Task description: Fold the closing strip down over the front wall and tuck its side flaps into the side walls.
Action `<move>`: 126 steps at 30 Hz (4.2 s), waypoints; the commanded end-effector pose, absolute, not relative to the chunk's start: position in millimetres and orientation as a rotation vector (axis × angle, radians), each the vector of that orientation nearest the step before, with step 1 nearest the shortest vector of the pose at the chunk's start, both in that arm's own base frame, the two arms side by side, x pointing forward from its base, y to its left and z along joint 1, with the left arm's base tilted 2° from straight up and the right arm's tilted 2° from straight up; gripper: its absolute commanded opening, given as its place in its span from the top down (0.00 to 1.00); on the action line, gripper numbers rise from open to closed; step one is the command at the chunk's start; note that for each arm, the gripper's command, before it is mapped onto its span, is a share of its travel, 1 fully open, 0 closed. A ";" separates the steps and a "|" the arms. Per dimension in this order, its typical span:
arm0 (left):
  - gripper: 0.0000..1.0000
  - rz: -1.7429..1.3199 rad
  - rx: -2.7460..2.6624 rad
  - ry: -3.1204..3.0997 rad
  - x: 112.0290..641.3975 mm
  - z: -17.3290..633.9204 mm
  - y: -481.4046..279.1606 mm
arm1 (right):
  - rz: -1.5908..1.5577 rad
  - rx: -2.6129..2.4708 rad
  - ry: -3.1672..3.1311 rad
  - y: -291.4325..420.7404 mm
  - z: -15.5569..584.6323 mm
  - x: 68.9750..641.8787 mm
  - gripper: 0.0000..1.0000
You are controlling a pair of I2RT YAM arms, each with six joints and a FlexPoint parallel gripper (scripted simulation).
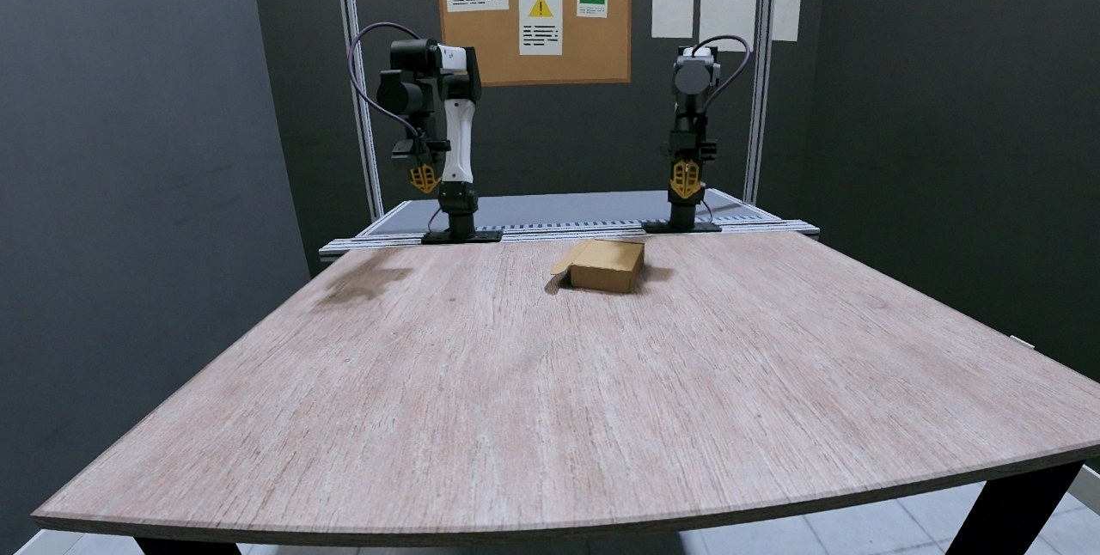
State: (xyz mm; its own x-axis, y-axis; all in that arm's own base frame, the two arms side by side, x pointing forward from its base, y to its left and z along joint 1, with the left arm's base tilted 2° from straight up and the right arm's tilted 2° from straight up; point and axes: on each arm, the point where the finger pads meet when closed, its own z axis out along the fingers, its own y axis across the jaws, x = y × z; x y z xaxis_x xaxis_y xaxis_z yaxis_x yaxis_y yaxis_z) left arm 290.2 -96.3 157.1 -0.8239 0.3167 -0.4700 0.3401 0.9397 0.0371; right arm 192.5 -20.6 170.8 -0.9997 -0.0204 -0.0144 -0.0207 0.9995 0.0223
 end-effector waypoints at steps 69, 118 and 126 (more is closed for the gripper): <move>1.00 -0.089 0.484 2.570 416.2 28.8 -134.9 | 0.037 -0.039 3.119 -21.2 173.2 191.9 1.00; 1.00 -0.076 0.479 2.578 402.9 24.5 -163.0 | 0.037 -0.039 3.119 -21.2 173.2 191.9 1.00; 1.00 -0.076 0.479 2.578 403.0 25.1 -168.2 | 0.037 -0.039 3.119 -21.2 173.2 191.9 1.00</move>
State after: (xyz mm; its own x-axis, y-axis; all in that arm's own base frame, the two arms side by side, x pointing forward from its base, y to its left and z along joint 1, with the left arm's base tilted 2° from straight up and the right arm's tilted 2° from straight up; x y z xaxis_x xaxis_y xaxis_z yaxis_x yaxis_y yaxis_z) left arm 401.1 -160.6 28.9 -0.8067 0.3187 -0.4976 0.3482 0.9367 0.0354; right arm 192.5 -20.6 170.8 -0.9997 -0.0205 -0.0144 -0.0208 0.9995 0.0223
